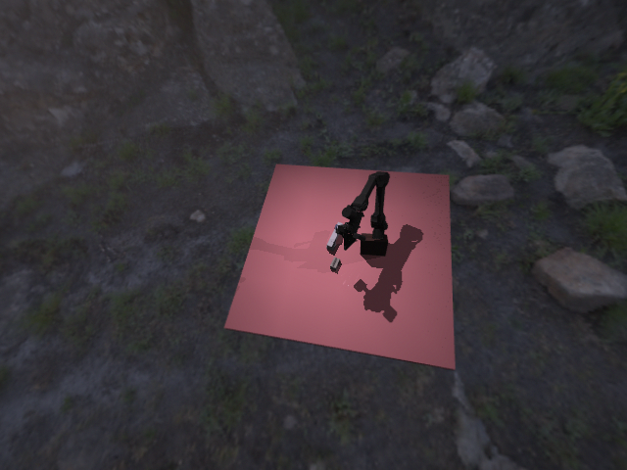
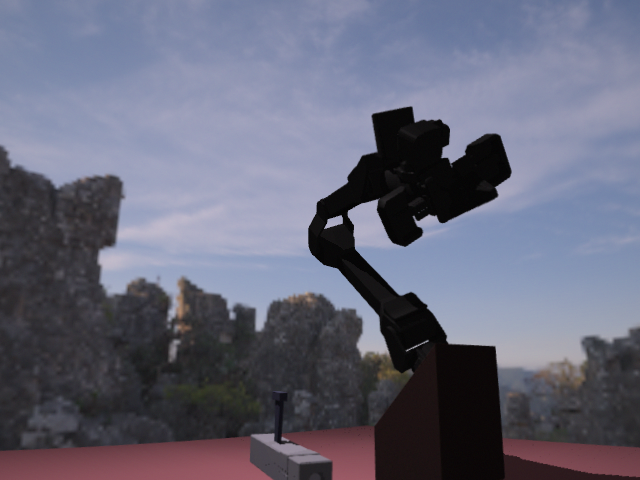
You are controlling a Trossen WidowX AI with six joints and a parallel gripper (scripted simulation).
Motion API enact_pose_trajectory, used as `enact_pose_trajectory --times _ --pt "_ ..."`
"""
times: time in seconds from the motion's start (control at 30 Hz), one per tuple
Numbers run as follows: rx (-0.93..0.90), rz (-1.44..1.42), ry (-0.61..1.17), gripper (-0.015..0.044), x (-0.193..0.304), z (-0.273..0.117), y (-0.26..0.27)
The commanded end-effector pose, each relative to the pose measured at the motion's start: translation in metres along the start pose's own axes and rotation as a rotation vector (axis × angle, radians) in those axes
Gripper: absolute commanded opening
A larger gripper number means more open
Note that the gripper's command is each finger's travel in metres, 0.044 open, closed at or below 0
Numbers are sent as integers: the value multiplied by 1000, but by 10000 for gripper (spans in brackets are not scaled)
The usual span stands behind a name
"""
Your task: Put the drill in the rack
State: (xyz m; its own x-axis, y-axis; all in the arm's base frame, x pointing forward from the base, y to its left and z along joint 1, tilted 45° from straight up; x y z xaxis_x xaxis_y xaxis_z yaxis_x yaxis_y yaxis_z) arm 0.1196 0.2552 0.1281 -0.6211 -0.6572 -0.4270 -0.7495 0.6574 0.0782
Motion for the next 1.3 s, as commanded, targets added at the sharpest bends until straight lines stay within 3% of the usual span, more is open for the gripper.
enact_pose_trajectory --times 0.0,0.53,1.27 --pt "260 235 95 0 -9 0 -53" --pt "1070 820 452 0 15 -50 -213" --pt "1097 833 466 0 26 -49 -226"
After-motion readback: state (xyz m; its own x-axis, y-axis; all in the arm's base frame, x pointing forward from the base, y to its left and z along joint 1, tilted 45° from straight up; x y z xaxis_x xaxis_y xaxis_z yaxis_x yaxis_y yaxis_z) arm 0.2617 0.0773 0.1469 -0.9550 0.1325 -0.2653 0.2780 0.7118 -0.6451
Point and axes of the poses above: the point midway between the two fingers, 35 mm back from their tips, its own z axis out along the fingers, its own y axis across the jaws, x = y × z, the point moved 10 cm from there along -z, back along the fingers, and after that the axes turned 2 degrees about z, right-handed, at the moved point
